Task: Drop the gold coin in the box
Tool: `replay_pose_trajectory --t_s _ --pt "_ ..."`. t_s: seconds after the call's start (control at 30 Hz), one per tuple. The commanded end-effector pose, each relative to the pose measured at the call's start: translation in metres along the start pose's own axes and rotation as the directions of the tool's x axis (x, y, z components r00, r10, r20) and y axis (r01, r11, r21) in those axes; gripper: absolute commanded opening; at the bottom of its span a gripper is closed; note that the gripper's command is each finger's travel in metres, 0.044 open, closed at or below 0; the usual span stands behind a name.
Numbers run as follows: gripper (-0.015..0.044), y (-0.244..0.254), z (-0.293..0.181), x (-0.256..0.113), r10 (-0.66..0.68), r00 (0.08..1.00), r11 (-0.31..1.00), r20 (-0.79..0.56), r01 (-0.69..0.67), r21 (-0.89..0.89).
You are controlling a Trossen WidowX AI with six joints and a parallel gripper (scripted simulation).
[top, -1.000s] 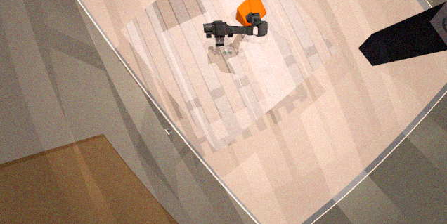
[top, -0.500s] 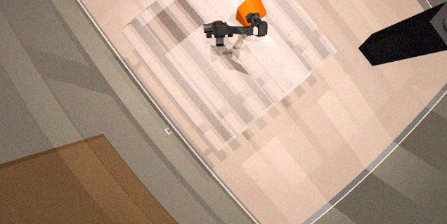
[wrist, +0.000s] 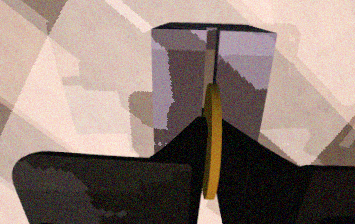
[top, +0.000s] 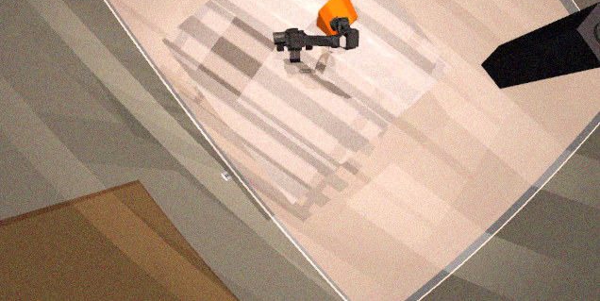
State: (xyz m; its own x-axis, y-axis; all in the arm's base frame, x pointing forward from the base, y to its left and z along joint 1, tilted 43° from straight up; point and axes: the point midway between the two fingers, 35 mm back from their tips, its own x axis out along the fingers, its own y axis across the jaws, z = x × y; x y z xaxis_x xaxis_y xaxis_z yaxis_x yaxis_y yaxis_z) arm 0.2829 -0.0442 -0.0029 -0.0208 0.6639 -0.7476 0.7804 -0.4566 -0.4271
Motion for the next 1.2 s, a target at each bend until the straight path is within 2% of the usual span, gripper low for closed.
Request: replay_pose_trajectory --t_s 0.0,0.6,0.8,1.1,1.17 --pt "0.0000 -0.0011 0.0011 0.0030 -0.008 1.000 1.000 -0.004 0.008 0.011" --pt "0.0000 -0.0012 0.0009 0.0060 -0.008 1.000 1.000 -0.004 0.008 0.010" --pt "0.0157 -0.0002 -0.0001 0.0030 0.000 1.000 1.000 0.000 0.000 0.000" --pt "0.0161 -0.0002 -0.0001 0.0030 0.000 1.000 1.000 0.000 0.000 0.000" --pt "0.0213 0.0000 -0.0001 0.0000 0.000 1.000 1.000 0.000 0.000 0.000"
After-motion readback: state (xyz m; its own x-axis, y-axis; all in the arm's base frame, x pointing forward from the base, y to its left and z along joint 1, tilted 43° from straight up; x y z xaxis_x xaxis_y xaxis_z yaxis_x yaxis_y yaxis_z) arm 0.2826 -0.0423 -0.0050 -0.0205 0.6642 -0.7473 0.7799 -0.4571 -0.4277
